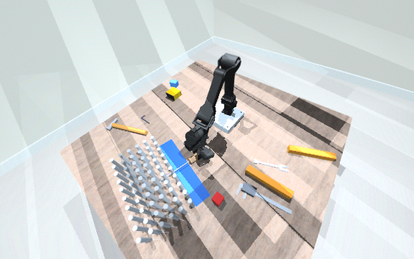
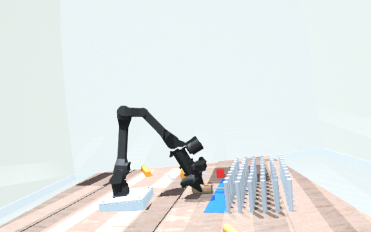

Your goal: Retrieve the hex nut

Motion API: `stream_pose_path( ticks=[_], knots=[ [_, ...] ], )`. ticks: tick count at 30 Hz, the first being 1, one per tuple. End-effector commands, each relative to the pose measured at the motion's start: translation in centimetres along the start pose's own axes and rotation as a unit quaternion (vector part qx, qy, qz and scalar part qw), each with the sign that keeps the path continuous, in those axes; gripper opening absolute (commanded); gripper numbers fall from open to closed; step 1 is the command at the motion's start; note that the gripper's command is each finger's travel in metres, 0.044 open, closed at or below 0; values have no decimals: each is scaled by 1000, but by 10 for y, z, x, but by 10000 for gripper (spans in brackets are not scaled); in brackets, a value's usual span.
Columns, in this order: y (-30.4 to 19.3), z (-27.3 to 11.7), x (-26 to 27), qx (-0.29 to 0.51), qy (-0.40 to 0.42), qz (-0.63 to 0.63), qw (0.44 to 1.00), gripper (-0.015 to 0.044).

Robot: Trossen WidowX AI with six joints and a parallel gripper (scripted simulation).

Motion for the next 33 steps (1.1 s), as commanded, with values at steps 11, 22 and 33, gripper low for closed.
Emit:
stream_pose_path(
  ticks=[11, 22, 33],
  knots=[
    [-9, -4, 0, -1, -1, 2, 1000, 0],
    [-15, -7, 1, -1, -1, 2, 1000, 0],
    [-22, -10, 1, -1, -1, 2, 1000, 0]
  ],
)
Point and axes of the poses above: the point midway between the two fingers, 35 mm back from their tips, its own z axis out along the fingers, its own x axis across the jaws, y = z × x, the point moved 9 cm from there along -z, back along the fingers, and after that the axes turned 4 degrees about -z, right-handed, at the moved point
